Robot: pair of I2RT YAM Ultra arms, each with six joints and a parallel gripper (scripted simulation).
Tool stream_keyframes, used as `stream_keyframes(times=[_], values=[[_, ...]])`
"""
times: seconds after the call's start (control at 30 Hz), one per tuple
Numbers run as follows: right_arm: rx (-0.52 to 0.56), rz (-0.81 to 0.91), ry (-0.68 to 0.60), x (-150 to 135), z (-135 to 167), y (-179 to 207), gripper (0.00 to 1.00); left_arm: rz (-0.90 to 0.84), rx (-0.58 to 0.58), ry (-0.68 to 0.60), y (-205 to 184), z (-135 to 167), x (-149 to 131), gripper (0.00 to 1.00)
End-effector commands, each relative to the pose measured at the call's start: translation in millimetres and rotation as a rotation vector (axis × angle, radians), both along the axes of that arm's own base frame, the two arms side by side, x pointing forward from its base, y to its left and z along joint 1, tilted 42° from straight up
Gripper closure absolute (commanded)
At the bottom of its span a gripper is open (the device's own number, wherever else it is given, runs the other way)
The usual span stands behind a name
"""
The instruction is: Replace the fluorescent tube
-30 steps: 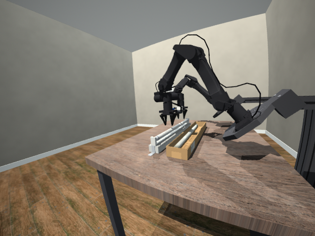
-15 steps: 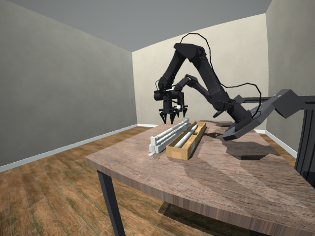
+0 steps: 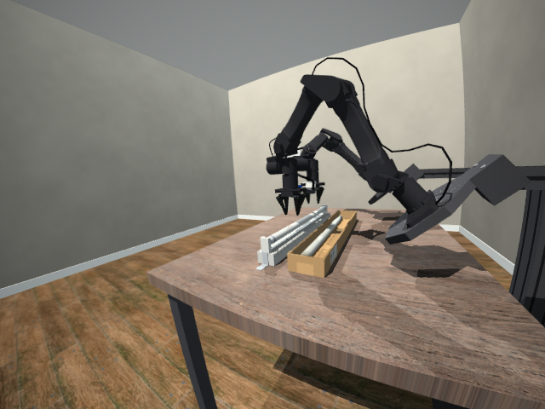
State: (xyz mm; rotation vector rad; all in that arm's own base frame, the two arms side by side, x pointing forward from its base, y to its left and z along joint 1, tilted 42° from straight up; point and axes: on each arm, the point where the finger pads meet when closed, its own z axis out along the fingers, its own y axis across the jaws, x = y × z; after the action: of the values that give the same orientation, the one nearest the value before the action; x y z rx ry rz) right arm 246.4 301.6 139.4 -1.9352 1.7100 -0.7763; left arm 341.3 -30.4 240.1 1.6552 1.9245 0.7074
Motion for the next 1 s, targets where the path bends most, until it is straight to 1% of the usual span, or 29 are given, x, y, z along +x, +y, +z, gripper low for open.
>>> stream_keyframes(times=[0.0, 0.47, 0.5, 0.7, 0.73, 0.77, 0.83, 0.9, 0.97], values=[[0.063, 0.031, -0.013, -4, 16, 19, 0.51, -0.024, -0.016, -0.047, -7, 19, 1, 0.51], [0.054, 0.032, -0.010, -4, 13, 20, 0.51, -0.024, -0.014, -0.034, -8, 15, 3, 0.51], [0.054, 0.032, -0.010, -4, 13, 20, 0.51, -0.015, -0.013, -0.025, -5, 11, 2, 0.51], [0.051, 0.032, -0.009, -3, 12, 20, 0.51, -0.024, -0.012, -0.027, -8, 12, 5, 0.51], [0.125, 0.018, -0.029, -5, 34, 19, 0.51, 0.001, -0.041, -0.088, -4, 30, 0, 0.51], [0.135, -0.024, -0.026, 8, 32, 12, 0.51, 0.026, -0.050, -0.079, 1, 24, 1, 0.51], [0.183, -0.048, -0.024, 13, 34, 12, 0.51, 0.050, -0.075, -0.060, 0, 9, 1, 0.51], [0.177, -0.088, 0.007, 14, 14, -5, 0.51, 0.083, -0.120, -0.101, 0, 18, 6, 0.51], [0.267, -0.137, 0.003, 26, 23, -6, 0.51, 0.122, -0.178, -0.144, 0, 25, 11, 0.51]])
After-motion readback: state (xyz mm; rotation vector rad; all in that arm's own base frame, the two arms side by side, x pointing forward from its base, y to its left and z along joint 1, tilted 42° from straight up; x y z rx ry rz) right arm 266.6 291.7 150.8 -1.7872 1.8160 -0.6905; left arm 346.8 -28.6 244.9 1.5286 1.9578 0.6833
